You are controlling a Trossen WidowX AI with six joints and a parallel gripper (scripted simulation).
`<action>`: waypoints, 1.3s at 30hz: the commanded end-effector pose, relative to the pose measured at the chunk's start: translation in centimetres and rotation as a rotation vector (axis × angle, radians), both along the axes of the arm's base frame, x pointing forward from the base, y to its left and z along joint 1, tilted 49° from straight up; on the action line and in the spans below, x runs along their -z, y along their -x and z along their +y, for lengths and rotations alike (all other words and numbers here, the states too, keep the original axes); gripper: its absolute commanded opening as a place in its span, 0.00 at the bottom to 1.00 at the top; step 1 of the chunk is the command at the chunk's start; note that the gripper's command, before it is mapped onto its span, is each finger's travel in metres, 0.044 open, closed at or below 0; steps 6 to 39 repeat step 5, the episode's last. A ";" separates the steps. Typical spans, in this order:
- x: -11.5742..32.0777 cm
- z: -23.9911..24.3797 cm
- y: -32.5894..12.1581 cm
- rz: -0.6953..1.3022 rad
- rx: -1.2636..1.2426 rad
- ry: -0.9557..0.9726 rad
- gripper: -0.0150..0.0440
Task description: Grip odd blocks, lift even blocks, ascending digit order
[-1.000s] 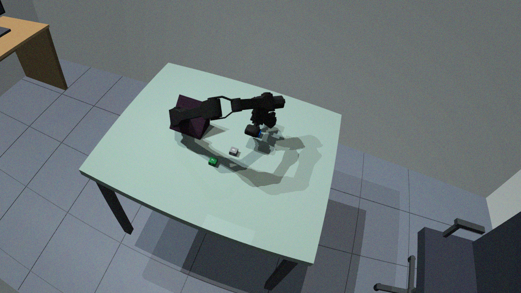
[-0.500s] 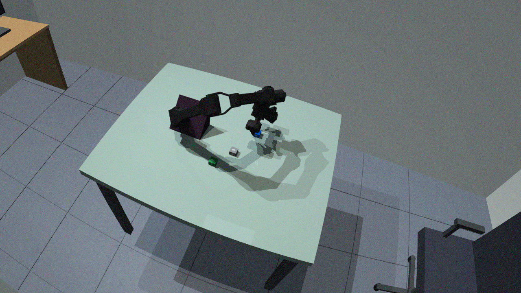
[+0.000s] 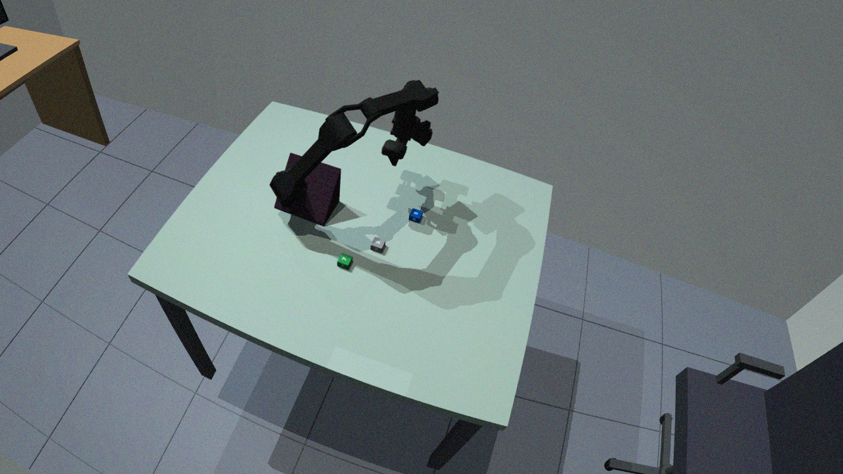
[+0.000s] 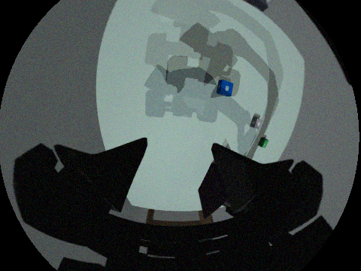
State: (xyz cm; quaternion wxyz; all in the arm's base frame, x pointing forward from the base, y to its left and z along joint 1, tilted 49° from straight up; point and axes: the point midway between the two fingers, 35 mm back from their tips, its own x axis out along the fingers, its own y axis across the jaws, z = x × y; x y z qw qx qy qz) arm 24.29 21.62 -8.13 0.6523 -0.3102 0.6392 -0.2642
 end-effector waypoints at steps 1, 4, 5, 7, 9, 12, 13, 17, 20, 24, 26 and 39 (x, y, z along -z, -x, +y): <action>0.0 0.8 0.8 -0.011 0.029 0.000 0.93; 0.0 0.8 0.8 -0.011 0.029 0.000 0.93; 0.0 0.8 0.8 -0.011 0.029 0.000 0.93; 0.0 0.8 0.8 -0.011 0.029 0.000 0.93; 0.0 0.8 0.8 -0.011 0.029 0.000 0.93; 0.0 0.8 0.8 -0.011 0.029 0.000 0.93; 0.0 0.8 0.8 -0.011 0.029 0.000 0.93; 0.0 0.8 0.8 -0.011 0.029 0.000 0.93; 0.0 0.8 0.8 -0.011 0.029 0.000 0.93; 0.0 0.8 0.8 -0.011 0.029 0.000 0.93; 0.0 0.8 0.8 -0.011 0.029 0.000 0.93; 0.0 0.8 0.8 -0.011 0.029 0.000 0.93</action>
